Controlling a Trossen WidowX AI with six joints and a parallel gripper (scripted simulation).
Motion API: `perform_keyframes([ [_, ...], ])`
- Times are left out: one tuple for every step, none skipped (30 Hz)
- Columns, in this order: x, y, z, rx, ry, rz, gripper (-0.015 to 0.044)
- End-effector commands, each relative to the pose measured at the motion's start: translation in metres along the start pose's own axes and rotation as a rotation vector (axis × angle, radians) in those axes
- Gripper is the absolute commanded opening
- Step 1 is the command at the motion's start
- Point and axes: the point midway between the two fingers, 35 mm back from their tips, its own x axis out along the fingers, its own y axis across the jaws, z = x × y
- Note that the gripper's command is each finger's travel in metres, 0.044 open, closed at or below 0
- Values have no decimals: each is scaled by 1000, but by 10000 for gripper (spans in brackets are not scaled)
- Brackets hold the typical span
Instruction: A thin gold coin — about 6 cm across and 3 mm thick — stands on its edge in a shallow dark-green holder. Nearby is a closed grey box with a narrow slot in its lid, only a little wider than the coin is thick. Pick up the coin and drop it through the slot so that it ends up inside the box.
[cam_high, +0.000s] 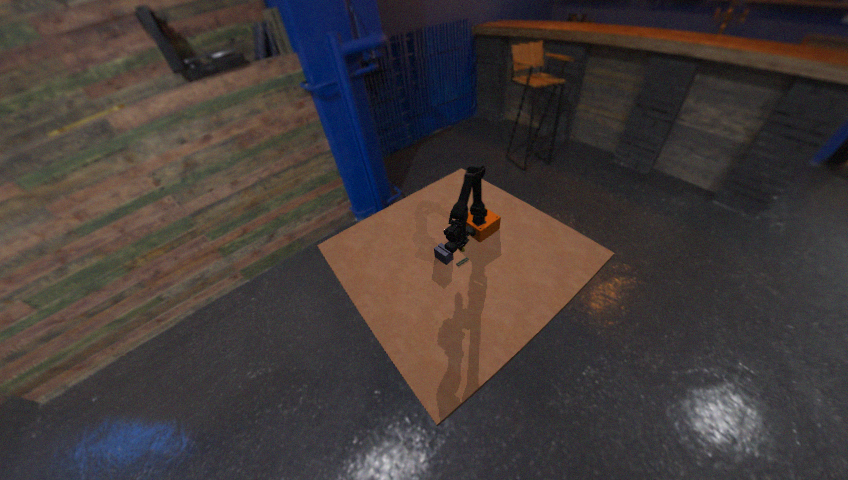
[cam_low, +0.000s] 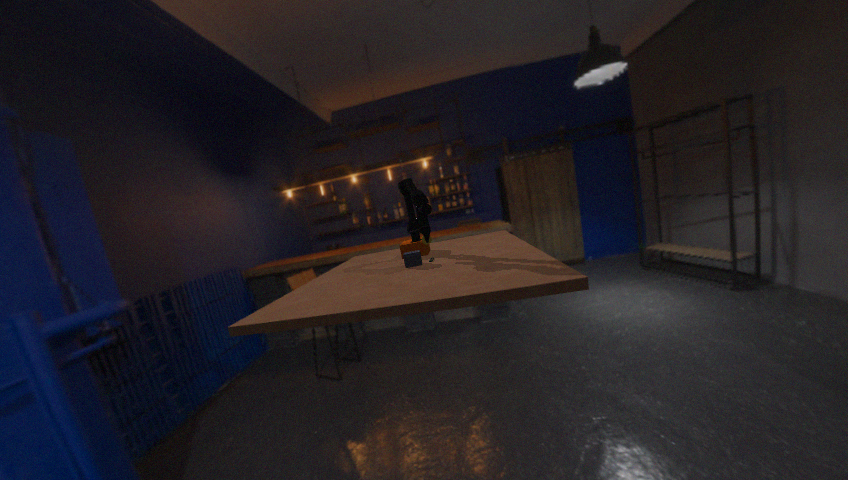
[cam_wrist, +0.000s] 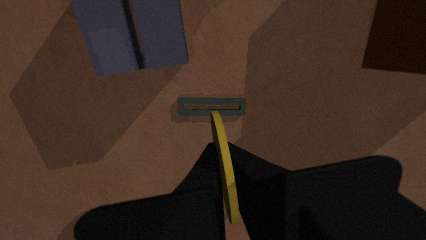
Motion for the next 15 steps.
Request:
perform_keyframes([
  [0, 4, 7, 6, -1, -2, 0],
  [0, 5, 9, 6, -1, -2, 0],
  [0, 7, 11, 6, -2, -2, 0],
  [0, 8, 13, 6, -2, -2, 0],
  [0, 9, 15, 6, -2, -2, 0],
  [0, 10, 17, 6, -2, -1, 0],
  [0, 11, 19, 6, -2, -1, 0],
  [0, 13, 21, 6, -2, -1, 0],
  [0, 14, 24, 6, -3, -1, 0],
  [0, 15, 26, 6, -3, -1, 0],
  [0, 16, 28, 6, -3, -1, 0],
  [0, 17, 30, 6, -3, -1, 0],
  [0, 18, 32, 6, -3, -1, 0],
  [0, 19, 35, 6, -3, -1, 0],
  [0, 21, 37, 6, -4, -1, 0],
])
